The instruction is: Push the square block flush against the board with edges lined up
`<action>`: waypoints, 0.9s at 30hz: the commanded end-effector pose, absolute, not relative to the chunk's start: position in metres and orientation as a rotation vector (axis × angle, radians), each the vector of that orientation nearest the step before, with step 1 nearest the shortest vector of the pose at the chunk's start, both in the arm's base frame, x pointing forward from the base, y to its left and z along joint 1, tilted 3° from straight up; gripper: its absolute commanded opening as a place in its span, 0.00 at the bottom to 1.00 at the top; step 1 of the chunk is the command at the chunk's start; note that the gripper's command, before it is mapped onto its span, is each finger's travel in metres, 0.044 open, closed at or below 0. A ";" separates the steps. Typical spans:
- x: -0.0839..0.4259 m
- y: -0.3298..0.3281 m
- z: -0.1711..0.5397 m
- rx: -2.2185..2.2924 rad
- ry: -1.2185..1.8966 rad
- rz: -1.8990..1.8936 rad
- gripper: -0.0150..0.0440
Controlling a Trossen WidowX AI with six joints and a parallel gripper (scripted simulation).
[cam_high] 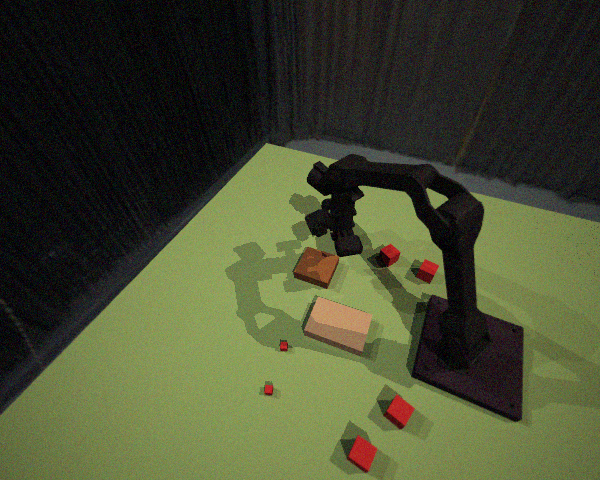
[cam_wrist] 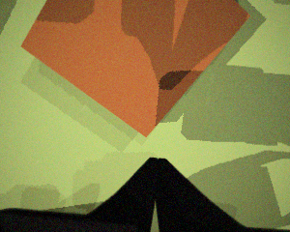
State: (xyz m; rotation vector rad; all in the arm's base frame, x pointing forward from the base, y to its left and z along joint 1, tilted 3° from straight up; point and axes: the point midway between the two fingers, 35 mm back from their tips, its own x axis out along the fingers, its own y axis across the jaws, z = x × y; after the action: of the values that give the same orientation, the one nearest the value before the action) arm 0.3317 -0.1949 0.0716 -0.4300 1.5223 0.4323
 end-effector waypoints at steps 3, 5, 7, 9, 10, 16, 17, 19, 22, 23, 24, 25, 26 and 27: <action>0.377 -0.185 0.075 -0.276 1.539 0.286 0.25; 0.391 -0.180 0.074 -0.221 1.544 0.234 0.25; 0.406 -0.174 0.074 -0.165 1.548 0.182 0.25; 0.419 -0.168 0.072 -0.110 1.551 0.130 0.25; 0.426 -0.164 0.072 -0.082 1.552 0.104 0.25; 0.453 -0.146 0.067 0.043 1.554 -0.013 0.25; 0.453 -0.146 0.067 0.043 1.554 -0.013 0.25; 0.453 -0.146 0.067 0.043 1.554 -0.013 0.25; 0.453 -0.146 0.064 0.043 1.554 -0.013 0.25; 0.454 -0.146 0.058 0.043 1.554 -0.013 0.25; 0.455 -0.146 0.046 0.043 1.554 -0.013 0.25; 0.455 -0.146 0.032 0.043 1.554 -0.013 0.25; 0.455 -0.145 0.021 0.043 1.554 -0.013 0.25; 0.454 -0.145 0.014 0.043 1.554 -0.013 0.25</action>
State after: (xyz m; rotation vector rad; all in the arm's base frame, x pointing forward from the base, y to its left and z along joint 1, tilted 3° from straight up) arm 0.4589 -0.1481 0.0441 0.0314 1.5285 -0.0178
